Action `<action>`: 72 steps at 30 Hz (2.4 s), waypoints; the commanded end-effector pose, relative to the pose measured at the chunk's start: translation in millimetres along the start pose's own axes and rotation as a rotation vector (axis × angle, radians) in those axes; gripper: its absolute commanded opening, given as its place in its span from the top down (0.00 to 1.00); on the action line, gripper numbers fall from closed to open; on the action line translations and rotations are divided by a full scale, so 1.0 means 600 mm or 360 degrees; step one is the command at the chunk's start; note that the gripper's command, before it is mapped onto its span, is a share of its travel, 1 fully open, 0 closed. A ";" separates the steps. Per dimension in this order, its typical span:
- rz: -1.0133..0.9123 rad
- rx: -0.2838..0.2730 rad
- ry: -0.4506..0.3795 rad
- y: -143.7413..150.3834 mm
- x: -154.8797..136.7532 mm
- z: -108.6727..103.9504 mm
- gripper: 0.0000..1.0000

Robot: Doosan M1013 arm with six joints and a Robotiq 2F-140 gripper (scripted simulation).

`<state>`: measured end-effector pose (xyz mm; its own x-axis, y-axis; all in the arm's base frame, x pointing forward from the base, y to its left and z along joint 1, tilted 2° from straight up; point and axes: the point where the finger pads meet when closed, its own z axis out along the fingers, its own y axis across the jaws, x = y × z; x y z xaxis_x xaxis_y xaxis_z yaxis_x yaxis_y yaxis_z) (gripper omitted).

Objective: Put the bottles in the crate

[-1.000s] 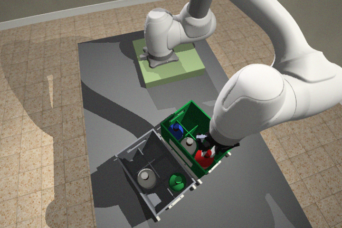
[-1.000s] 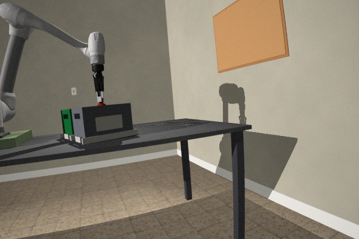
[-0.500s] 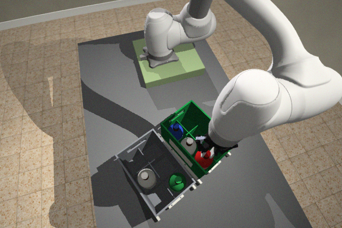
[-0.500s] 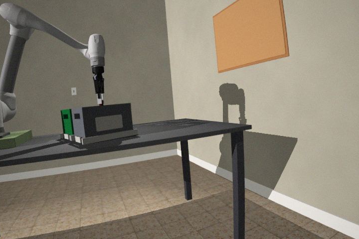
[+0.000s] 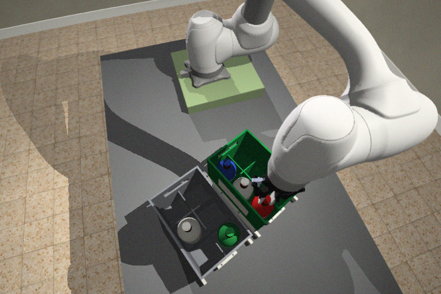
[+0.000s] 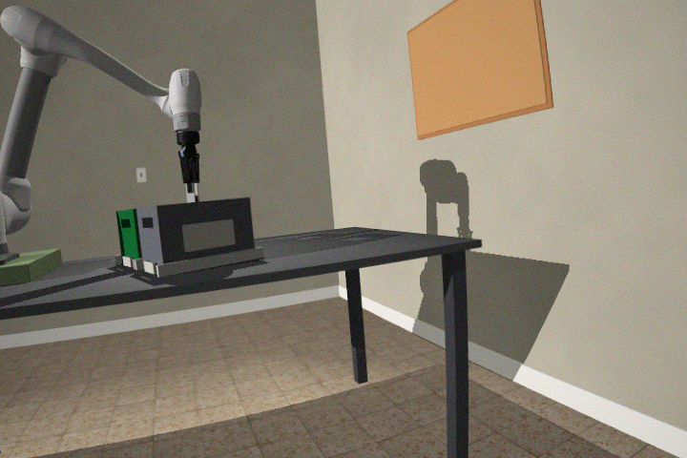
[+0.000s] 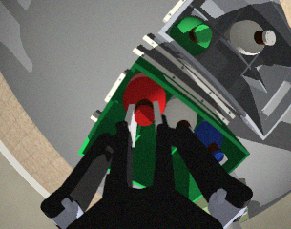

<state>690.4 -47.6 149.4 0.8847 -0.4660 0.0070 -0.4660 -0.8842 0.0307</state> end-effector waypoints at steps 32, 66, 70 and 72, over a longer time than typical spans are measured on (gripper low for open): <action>0.0000 0.0000 0.0000 0.000 0.000 0.012 1.00; 0.0000 0.0000 0.0000 0.000 0.000 0.030 1.00; 0.0000 0.0000 0.0000 0.000 0.000 0.033 1.00; 0.0000 0.0000 0.0000 0.000 0.000 0.035 1.00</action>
<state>690.3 -48.2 129.3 0.8847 -0.4660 0.0070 -0.4660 -0.8842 0.0307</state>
